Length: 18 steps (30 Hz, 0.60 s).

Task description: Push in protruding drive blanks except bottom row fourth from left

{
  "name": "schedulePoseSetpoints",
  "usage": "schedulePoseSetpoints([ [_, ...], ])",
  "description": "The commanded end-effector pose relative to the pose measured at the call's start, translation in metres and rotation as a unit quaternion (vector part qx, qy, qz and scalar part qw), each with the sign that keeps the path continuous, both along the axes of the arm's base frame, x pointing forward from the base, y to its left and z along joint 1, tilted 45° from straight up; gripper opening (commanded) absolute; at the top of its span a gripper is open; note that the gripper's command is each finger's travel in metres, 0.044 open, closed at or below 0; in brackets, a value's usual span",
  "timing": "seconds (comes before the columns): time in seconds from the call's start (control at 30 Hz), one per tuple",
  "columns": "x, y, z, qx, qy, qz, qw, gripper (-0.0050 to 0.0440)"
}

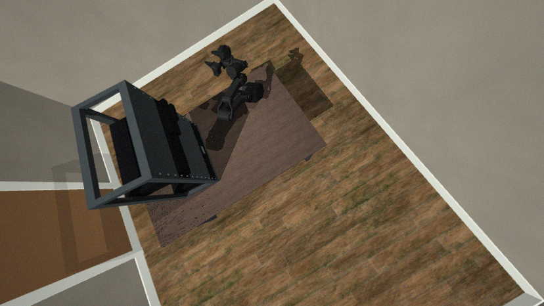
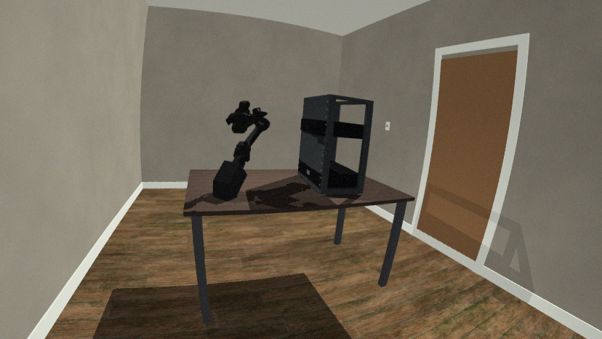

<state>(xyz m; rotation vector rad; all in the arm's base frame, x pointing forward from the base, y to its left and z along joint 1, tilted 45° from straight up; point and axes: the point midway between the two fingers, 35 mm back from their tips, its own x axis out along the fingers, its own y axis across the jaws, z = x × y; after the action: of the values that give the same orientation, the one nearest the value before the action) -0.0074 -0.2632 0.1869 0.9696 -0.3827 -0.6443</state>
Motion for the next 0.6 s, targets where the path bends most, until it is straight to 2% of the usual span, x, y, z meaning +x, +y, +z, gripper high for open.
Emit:
schedulePoseSetpoints([
  [0.0,-0.0012,-0.0017,0.0024,-0.004,0.003,0.0,1.0,0.04],
  [0.53,-0.0012,-0.0017,0.0024,-0.004,0.003,0.0,1.0,0.04],
  [0.57,-0.0012,-0.0017,0.0024,-0.004,0.003,0.0,1.0,0.044],
])
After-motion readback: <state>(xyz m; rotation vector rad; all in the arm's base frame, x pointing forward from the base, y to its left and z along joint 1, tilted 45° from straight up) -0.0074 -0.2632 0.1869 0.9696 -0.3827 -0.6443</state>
